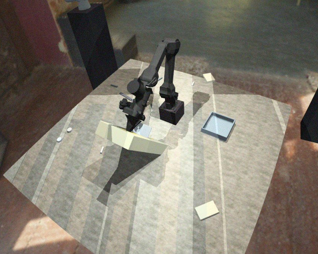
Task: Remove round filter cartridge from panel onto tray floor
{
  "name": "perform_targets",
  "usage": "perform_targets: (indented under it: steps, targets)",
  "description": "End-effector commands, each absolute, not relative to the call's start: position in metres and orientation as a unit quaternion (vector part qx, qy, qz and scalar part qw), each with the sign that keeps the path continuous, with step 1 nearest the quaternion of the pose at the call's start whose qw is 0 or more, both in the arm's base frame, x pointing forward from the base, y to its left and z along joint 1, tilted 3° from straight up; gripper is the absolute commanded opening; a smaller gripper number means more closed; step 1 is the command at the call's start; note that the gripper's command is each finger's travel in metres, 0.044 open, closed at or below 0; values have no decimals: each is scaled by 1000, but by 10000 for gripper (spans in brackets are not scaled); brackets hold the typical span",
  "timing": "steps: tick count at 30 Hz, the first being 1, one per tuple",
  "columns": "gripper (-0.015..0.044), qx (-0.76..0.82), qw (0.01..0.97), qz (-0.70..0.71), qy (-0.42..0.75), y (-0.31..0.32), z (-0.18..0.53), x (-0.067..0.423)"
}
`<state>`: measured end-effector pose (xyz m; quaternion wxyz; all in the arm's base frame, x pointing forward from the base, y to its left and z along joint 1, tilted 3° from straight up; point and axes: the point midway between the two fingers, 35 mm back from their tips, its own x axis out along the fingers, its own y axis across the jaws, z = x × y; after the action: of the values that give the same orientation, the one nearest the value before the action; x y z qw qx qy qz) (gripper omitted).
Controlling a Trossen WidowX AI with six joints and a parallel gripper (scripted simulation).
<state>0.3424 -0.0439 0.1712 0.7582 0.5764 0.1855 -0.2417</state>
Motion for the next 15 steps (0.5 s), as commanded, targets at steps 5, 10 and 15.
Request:
perform_targets:
  steps: [5, 10, 15]
  targets:
    - [117, 575, 759, -240, 188, -44, 168, 346]
    - [117, 575, 759, -240, 188, -44, 167, 347]
    - [117, 575, 759, -240, 188, -44, 167, 348]
